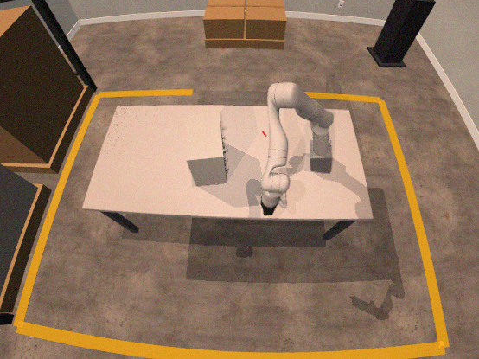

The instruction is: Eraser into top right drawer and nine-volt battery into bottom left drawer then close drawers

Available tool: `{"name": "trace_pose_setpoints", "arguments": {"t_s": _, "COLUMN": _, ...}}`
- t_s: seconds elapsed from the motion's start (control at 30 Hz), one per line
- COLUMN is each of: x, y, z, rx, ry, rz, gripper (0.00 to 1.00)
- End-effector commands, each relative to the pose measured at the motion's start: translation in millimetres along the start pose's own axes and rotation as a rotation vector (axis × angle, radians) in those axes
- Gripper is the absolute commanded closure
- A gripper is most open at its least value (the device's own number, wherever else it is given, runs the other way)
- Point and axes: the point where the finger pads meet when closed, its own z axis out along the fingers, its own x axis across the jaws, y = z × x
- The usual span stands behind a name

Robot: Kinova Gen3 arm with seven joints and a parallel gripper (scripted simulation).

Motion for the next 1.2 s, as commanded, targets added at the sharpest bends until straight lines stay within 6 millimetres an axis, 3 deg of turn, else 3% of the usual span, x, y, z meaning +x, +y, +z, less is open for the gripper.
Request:
{"name": "trace_pose_setpoints", "arguments": {"t_s": 0.0, "x": 0.2, "y": -1.6, "z": -0.6, "rx": 0.008, "ry": -0.002, "rz": -0.002, "gripper": 1.00}}
{"name": "trace_pose_setpoints", "arguments": {"t_s": 0.67, "x": 0.2, "y": -1.6, "z": -0.6, "rx": 0.008, "ry": -0.002, "rz": -0.002, "gripper": 1.00}}
{"name": "trace_pose_setpoints", "arguments": {"t_s": 0.7, "x": 0.2, "y": -1.6, "z": -0.6, "rx": 0.008, "ry": -0.002, "rz": -0.002, "gripper": 0.00}}
{"name": "trace_pose_setpoints", "arguments": {"t_s": 1.17, "x": 0.2, "y": -1.6, "z": -0.6, "rx": 0.008, "ry": -0.002, "rz": -0.002, "gripper": 0.00}}
